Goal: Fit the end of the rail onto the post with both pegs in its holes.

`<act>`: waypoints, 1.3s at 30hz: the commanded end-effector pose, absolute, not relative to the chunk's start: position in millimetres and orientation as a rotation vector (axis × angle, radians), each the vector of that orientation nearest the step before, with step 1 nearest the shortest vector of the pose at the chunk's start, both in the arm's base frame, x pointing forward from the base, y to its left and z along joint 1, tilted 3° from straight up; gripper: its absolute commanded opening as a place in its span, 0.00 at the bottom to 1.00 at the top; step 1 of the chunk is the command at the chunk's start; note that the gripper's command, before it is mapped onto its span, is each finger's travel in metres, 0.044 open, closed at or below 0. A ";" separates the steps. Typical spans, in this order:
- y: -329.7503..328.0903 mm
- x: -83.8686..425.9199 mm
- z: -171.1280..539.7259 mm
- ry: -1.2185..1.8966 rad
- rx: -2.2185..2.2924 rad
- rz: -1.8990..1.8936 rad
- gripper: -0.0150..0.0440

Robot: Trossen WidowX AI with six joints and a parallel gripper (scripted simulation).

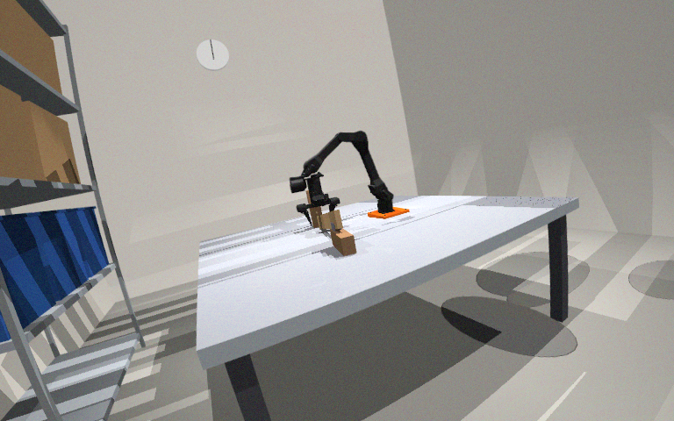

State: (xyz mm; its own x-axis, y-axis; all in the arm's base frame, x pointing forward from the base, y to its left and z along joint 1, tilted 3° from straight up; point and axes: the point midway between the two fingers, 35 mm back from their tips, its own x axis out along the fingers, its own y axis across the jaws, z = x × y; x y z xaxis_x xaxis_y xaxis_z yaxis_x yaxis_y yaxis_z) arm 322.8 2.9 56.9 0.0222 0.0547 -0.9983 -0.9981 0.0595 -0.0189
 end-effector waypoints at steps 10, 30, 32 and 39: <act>4.8 321.2 44.4 1.180 -1.128 1.177 0.82; 4.8 321.2 44.4 1.180 -1.128 1.177 0.25; 4.8 321.2 44.4 1.180 -1.128 1.177 0.25; 4.8 321.2 44.4 1.180 -1.128 1.177 0.25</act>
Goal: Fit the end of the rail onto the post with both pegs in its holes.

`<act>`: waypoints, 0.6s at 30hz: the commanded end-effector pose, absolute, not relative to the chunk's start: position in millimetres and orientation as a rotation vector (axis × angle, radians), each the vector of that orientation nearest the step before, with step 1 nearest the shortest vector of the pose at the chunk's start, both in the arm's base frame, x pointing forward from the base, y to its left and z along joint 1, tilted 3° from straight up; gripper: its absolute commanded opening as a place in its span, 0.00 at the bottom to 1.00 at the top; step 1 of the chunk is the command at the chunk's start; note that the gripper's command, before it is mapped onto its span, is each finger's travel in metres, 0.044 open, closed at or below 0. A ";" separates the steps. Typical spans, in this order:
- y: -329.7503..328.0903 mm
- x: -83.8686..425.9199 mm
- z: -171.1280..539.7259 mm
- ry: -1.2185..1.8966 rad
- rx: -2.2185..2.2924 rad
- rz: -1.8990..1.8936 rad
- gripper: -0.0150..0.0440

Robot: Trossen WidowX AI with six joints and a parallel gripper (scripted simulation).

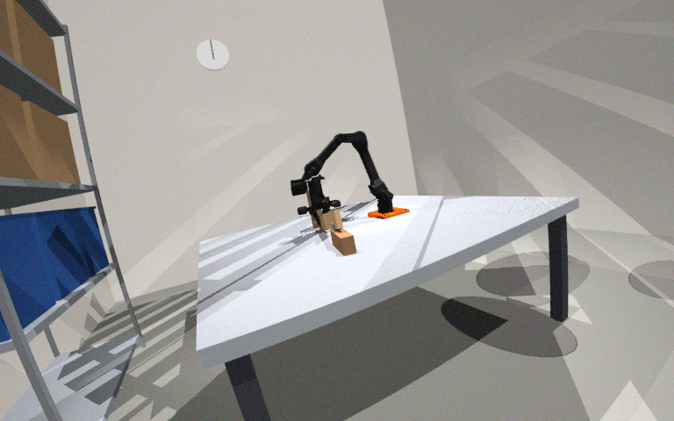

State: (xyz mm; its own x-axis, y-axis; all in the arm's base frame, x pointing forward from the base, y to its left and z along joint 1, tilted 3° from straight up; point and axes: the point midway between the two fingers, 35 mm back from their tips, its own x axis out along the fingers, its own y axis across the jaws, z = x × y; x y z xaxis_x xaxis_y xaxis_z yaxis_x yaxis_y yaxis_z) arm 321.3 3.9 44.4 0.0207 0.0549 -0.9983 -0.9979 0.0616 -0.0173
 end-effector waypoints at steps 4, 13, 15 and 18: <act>3.6 321.2 46.4 1.180 -1.128 1.177 0.25; 3.3 321.6 50.9 1.180 -1.128 1.177 0.25; 3.2 321.8 51.9 1.180 -1.128 1.177 0.25; 3.1 322.2 53.4 1.180 -1.128 1.177 0.25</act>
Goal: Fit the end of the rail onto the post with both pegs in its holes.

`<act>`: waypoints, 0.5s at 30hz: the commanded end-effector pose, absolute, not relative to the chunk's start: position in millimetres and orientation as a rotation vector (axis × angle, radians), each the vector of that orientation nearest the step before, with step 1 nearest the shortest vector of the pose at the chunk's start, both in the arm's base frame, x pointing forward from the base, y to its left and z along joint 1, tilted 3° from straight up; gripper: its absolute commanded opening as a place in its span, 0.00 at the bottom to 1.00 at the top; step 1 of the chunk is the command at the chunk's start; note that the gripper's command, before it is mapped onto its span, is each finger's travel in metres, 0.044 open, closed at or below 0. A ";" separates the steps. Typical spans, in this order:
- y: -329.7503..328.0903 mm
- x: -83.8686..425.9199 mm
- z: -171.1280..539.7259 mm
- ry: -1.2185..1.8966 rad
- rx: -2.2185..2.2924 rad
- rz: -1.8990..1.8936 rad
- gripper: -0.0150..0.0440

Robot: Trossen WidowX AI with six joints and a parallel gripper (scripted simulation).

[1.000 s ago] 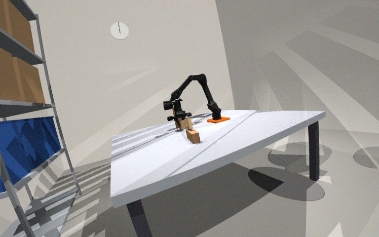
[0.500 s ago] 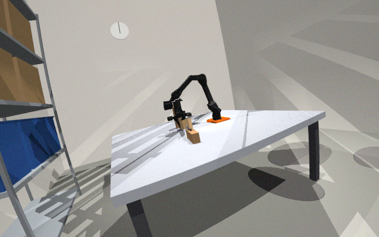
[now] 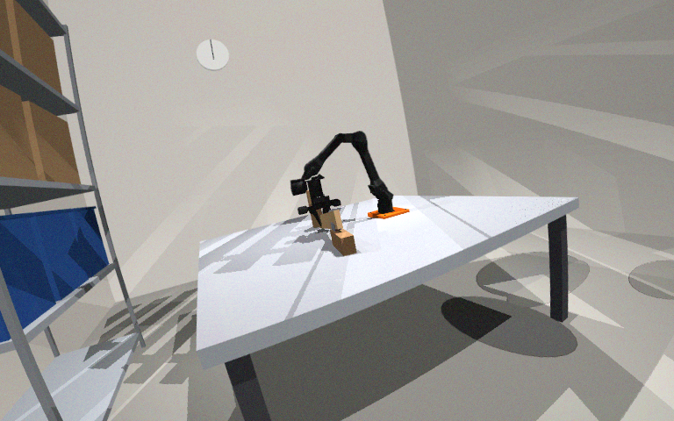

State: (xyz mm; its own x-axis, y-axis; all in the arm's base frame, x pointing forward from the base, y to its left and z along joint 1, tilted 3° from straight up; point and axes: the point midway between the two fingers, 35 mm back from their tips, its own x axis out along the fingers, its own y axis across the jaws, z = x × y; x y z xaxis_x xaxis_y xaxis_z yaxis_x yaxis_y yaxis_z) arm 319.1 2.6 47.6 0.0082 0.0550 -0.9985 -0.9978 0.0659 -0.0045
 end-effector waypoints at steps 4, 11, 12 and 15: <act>3.0 322.8 55.5 1.180 -1.128 1.177 0.25; 2.7 323.9 59.0 1.180 -1.128 1.177 0.25; 2.6 324.0 59.5 1.180 -1.128 1.177 0.25; 2.5 324.4 61.0 1.180 -1.128 1.177 0.25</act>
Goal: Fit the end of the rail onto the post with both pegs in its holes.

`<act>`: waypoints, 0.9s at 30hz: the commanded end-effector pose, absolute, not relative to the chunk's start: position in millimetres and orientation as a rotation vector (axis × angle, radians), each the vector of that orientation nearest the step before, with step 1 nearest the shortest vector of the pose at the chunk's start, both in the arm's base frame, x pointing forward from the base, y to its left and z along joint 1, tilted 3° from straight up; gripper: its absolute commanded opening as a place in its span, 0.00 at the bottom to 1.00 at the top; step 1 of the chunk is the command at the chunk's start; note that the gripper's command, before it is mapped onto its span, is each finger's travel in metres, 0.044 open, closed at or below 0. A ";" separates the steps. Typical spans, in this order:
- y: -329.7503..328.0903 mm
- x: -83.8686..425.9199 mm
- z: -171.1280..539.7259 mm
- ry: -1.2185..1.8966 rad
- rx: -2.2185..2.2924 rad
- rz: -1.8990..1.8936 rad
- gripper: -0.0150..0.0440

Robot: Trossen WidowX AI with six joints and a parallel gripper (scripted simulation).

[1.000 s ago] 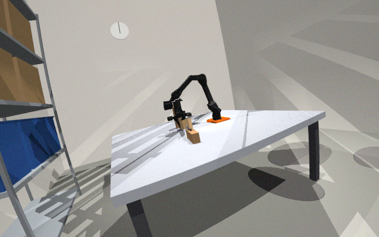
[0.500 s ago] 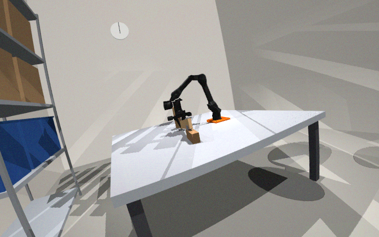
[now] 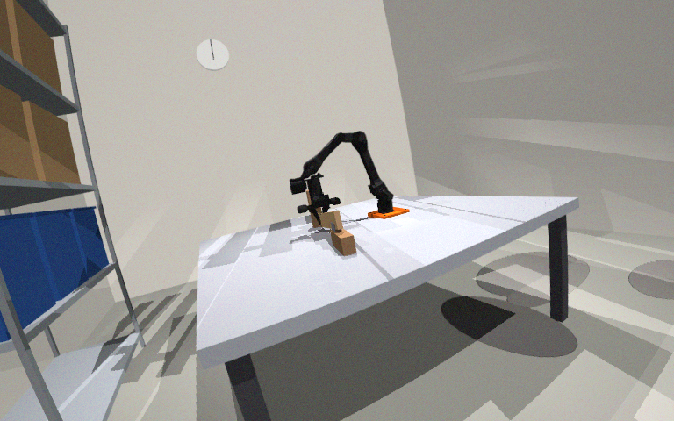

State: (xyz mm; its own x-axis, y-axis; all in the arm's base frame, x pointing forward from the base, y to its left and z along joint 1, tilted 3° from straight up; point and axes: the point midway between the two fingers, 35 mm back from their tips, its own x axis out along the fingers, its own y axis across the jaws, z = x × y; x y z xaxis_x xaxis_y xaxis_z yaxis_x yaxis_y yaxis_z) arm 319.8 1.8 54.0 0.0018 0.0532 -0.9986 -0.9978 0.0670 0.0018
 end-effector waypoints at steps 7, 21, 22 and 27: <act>2.3 325.1 64.5 1.180 -1.128 1.177 0.25; 1.8 325.8 71.6 1.180 -1.128 1.177 0.25; 1.8 325.8 72.1 1.180 -1.128 1.177 0.25; 1.6 325.9 74.6 1.180 -1.128 1.177 0.25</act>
State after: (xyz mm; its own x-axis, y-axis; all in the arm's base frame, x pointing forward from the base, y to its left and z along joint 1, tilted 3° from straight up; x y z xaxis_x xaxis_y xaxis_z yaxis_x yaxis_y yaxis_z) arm 321.5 0.7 66.9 -0.0010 0.0520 -0.9986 -0.9979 0.0641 0.0043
